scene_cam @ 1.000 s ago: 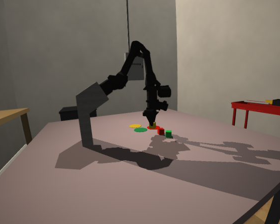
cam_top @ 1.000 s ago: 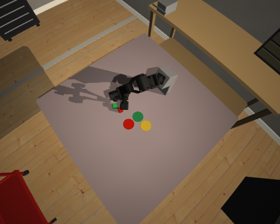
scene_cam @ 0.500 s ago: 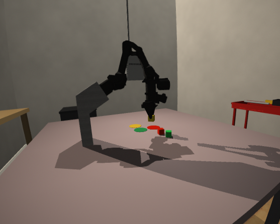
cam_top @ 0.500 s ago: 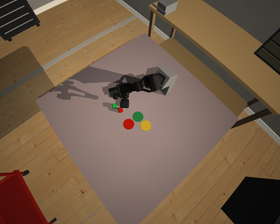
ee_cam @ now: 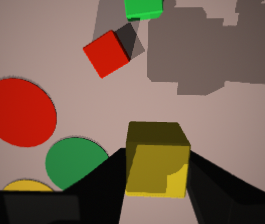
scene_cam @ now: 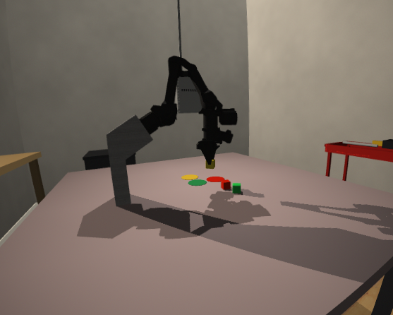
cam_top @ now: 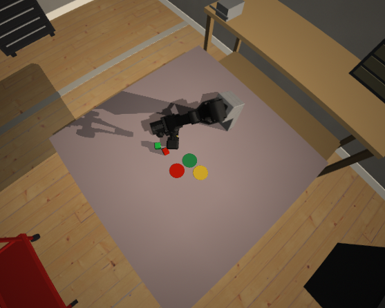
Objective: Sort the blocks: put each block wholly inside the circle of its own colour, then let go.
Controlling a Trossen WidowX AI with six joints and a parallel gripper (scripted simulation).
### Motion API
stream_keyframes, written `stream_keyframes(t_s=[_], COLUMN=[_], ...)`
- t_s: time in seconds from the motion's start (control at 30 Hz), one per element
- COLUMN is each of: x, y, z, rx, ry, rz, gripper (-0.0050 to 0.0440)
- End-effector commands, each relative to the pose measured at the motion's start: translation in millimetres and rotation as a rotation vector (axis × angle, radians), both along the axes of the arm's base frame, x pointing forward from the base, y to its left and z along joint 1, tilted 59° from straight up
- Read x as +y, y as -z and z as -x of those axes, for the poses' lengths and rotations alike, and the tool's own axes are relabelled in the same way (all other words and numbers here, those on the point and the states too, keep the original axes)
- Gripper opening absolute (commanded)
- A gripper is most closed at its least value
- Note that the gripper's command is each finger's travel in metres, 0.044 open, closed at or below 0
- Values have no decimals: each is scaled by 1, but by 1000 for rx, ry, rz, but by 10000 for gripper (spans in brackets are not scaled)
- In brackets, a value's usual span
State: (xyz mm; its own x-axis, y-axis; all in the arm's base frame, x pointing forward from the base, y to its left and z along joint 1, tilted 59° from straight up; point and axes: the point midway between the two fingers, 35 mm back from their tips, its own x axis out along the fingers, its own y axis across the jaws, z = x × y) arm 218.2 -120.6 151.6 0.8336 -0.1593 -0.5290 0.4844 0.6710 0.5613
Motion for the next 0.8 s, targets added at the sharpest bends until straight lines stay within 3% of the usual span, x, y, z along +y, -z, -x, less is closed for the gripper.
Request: stream_keyframes(t_s=[0.0,0.77], x=[3,37], y=[-1,14], z=[-7,-40], rx=[12,87], ry=[3,6], rz=[-3,-31], gripper=[105,105])
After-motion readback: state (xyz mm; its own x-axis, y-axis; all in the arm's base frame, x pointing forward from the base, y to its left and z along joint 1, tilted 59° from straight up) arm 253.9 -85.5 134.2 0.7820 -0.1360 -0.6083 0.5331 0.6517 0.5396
